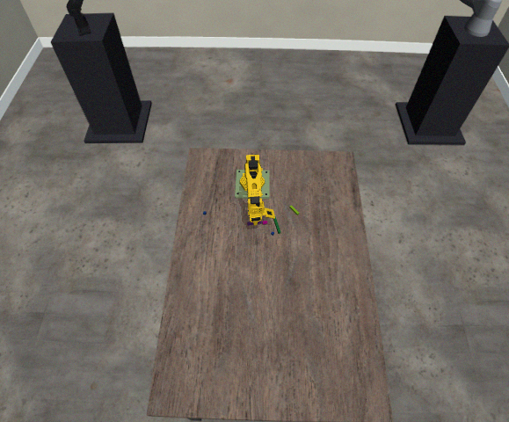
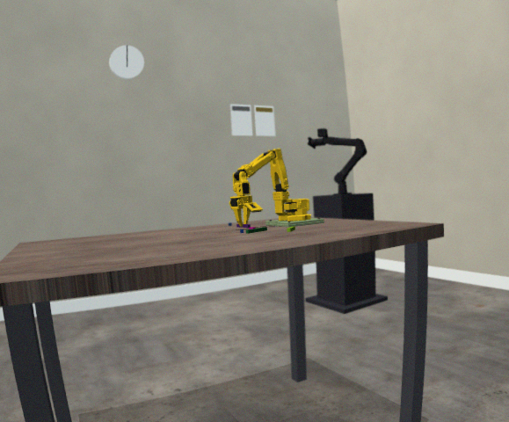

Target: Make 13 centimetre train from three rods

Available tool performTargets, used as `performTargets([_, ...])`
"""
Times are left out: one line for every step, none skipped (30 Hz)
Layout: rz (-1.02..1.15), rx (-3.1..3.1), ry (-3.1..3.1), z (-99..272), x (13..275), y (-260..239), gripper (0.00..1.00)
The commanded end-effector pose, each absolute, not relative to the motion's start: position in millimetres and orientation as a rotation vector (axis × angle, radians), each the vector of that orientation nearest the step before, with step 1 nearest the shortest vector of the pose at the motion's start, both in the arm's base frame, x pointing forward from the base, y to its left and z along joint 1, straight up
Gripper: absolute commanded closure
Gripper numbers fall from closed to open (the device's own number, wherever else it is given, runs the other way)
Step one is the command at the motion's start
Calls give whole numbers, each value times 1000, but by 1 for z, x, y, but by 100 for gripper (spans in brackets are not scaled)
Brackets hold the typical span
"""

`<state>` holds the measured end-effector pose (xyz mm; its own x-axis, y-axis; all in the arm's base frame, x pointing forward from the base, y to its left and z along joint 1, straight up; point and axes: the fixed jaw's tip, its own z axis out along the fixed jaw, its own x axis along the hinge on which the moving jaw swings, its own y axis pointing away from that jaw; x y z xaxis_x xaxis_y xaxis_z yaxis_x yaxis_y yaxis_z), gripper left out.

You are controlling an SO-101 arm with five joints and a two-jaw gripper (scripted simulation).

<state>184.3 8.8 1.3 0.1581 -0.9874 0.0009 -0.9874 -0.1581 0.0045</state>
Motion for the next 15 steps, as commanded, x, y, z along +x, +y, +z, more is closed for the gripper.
performTargets([-18,2382,-2031,-1,184,10,100])
performTargets([-18,2382,-2031,-1,184,10,100])
performTargets([-18,2382,-2031,-2,184,10,100])
performTargets([-18,2382,-2031,-2,184,10,100])
performTargets([-18,2382,-2031,-2,184,10,100])
performTargets([-18,2382,-2031,-2,184,10,100])
performTargets([-18,2382,-2031,-3,184,10,100])
performTargets([-18,2382,-2031,-3,184,10,100])
performTargets([-18,2382,-2031,-4,184,10,100])
performTargets([-18,2382,-2031,-4,184,10,100])
performTargets([-18,2382,-2031,-5,184,10,100])
performTargets([-18,2382,-2031,-5,184,10,100])
performTargets([-18,2382,-2031,-5,184,10,100])
performTargets([-18,2382,-2031,-5,184,10,100])
performTargets([-18,2382,-2031,-6,184,10,100])
